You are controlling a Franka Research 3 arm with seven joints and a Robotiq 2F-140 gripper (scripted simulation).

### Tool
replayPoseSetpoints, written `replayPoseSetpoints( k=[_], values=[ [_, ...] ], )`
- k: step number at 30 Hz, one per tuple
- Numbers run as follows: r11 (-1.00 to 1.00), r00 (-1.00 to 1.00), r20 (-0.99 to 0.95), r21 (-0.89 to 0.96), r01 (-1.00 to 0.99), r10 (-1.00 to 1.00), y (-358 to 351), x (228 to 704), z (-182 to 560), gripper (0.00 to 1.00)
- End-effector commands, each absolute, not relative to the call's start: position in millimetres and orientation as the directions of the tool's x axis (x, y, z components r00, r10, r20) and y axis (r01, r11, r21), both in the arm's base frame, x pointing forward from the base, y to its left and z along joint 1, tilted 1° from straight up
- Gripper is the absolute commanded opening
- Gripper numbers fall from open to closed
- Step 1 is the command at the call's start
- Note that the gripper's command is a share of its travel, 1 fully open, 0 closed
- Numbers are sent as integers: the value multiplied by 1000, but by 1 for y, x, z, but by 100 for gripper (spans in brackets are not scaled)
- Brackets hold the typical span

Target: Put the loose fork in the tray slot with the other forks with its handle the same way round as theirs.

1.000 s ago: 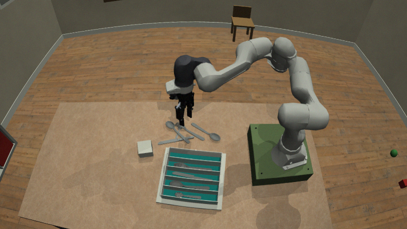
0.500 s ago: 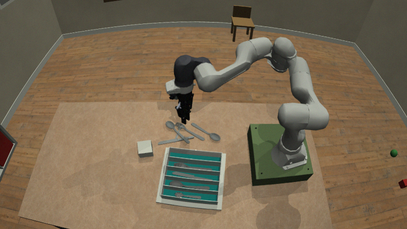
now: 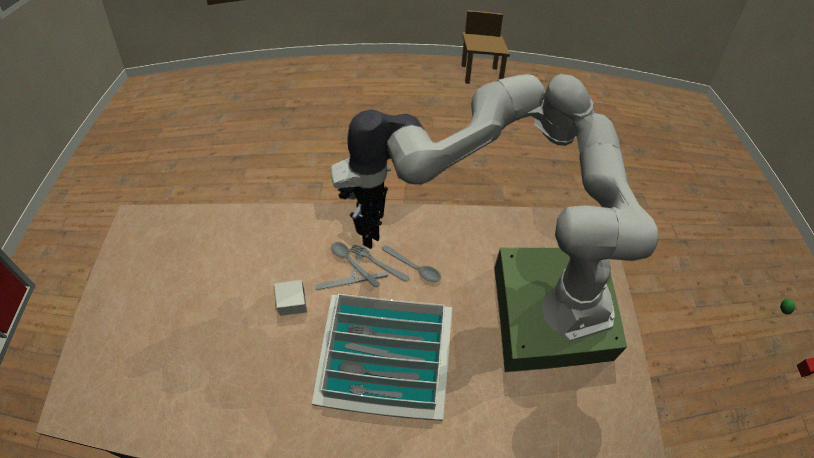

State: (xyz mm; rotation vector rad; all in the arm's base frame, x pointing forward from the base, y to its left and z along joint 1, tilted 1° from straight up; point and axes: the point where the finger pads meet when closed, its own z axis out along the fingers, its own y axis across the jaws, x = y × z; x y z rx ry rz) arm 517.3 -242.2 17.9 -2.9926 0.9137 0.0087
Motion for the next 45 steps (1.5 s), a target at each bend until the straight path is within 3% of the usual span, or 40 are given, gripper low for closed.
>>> replayPoseSetpoints(
  k=[1,45],
  values=[
    [-833,833,-6,-13,-553,-553,-242,519,17,25],
    [-833,833,-6,-13,-553,-553,-242,519,-29,25]
  ],
)
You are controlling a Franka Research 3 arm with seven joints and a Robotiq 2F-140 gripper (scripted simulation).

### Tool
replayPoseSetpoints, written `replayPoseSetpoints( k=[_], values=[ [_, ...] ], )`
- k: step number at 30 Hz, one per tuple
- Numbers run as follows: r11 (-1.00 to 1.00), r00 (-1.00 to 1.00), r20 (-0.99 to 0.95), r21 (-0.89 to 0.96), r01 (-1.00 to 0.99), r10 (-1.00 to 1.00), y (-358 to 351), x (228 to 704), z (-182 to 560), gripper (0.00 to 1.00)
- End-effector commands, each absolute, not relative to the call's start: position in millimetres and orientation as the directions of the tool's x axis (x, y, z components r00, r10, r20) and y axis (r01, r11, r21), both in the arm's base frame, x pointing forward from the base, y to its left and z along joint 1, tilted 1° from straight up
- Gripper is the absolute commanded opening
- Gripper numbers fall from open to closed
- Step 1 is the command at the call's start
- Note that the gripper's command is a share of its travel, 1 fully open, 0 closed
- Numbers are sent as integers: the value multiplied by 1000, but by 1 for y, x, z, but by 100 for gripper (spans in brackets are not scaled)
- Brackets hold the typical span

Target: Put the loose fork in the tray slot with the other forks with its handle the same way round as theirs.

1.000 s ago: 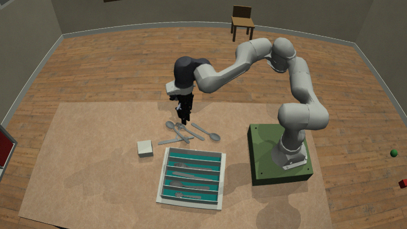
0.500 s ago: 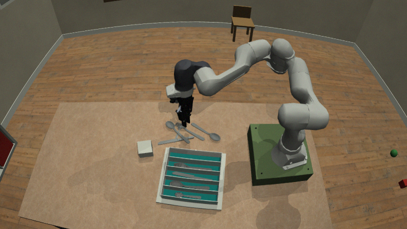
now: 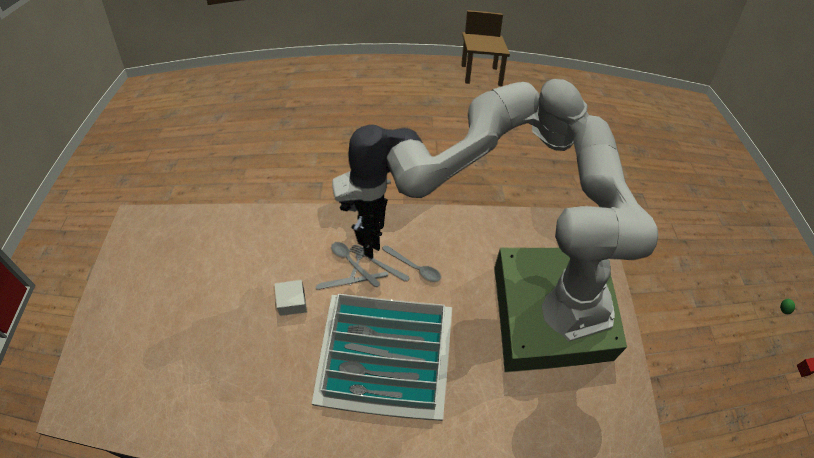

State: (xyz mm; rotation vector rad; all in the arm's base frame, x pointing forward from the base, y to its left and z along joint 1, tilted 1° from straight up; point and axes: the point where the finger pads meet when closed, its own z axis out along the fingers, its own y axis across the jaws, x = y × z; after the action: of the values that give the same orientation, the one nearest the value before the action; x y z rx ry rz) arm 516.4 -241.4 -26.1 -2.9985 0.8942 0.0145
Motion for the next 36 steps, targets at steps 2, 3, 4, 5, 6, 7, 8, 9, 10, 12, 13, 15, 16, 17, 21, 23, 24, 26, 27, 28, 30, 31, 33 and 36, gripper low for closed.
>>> replayPoseSetpoints(
  k=[2,3,4,5,6,7,8,9,10,12,13,15,16,17,21,23,24,26,27,28,30,31,33,36],
  values=[
    [-833,833,-6,-13,-553,-553,-242,519,-30,25],
    [-833,833,-6,-13,-553,-553,-242,519,-31,25],
    [-833,833,-6,-13,-553,-553,-242,519,-31,25],
    [-833,833,-6,-13,-553,-553,-242,519,-32,25],
    [-833,833,-6,-13,-553,-553,-242,519,-32,25],
    [-833,833,-6,-13,-553,-553,-242,519,-32,25],
    [-833,833,-6,-13,-553,-553,-242,519,-32,25],
    [-833,833,-6,-13,-553,-553,-242,519,-33,25],
    [-833,833,-6,-13,-553,-553,-242,519,-33,25],
    [-833,833,-6,-13,-553,-553,-242,519,-33,25],
    [-833,833,-6,-13,-553,-553,-242,519,-34,25],
    [-833,833,-6,-13,-553,-553,-242,519,-34,25],
    [-833,833,-6,-13,-553,-553,-242,519,-34,25],
    [-833,833,-6,-13,-553,-553,-242,519,-34,25],
    [-833,833,-6,-13,-553,-553,-242,519,-34,25],
    [-833,833,-6,-13,-553,-553,-242,519,-34,25],
    [-833,833,-6,-13,-553,-553,-242,519,-34,25],
    [-833,833,-6,-13,-553,-553,-242,519,-34,25],
    [-833,833,-6,-13,-553,-553,-242,519,-34,25],
    [-833,833,-6,-13,-553,-553,-242,519,-34,25],
    [-833,833,-6,-13,-553,-553,-242,519,-34,25],
    [-833,833,-6,-13,-553,-553,-242,519,-34,25],
    [-833,833,-6,-13,-553,-553,-242,519,-34,25],
    [-833,833,-6,-13,-553,-553,-242,519,-34,25]
  ],
)
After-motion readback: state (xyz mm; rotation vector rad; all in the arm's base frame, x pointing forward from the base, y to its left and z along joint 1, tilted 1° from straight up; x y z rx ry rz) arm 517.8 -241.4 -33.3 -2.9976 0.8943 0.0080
